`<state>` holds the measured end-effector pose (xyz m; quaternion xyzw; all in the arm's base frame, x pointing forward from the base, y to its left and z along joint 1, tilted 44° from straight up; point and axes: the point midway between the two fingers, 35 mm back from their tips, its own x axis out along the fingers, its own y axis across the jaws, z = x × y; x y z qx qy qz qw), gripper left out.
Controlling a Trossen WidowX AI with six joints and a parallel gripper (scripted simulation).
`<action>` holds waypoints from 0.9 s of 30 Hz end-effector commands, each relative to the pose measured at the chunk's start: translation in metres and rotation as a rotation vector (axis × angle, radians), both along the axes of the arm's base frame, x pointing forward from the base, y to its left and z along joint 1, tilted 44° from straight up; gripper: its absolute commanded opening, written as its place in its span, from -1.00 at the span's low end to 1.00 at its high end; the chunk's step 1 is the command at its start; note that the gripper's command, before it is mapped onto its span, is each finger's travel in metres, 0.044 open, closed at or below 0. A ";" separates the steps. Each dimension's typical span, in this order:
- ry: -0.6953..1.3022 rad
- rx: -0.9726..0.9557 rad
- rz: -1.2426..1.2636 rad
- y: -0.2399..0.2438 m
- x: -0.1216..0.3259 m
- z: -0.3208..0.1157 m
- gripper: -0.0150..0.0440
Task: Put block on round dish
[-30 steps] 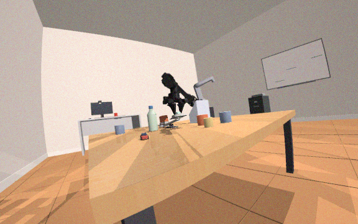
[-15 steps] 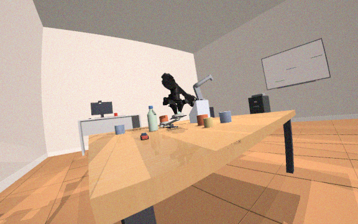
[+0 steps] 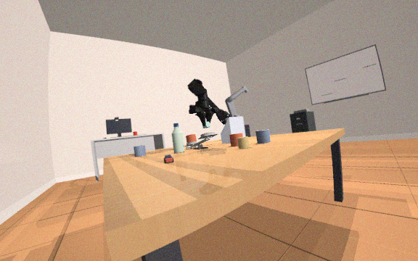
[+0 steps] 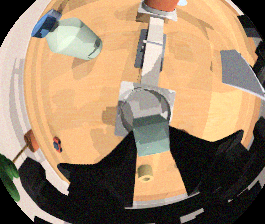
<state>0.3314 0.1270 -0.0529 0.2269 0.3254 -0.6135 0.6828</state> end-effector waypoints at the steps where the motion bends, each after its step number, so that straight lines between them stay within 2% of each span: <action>1: -0.006 0.011 0.000 0.021 -0.002 0.023 -0.49; 12: -0.002 0.020 -0.002 0.022 0.000 0.040 -0.49; 27: -0.018 0.119 0.005 -0.081 0.024 0.106 -0.49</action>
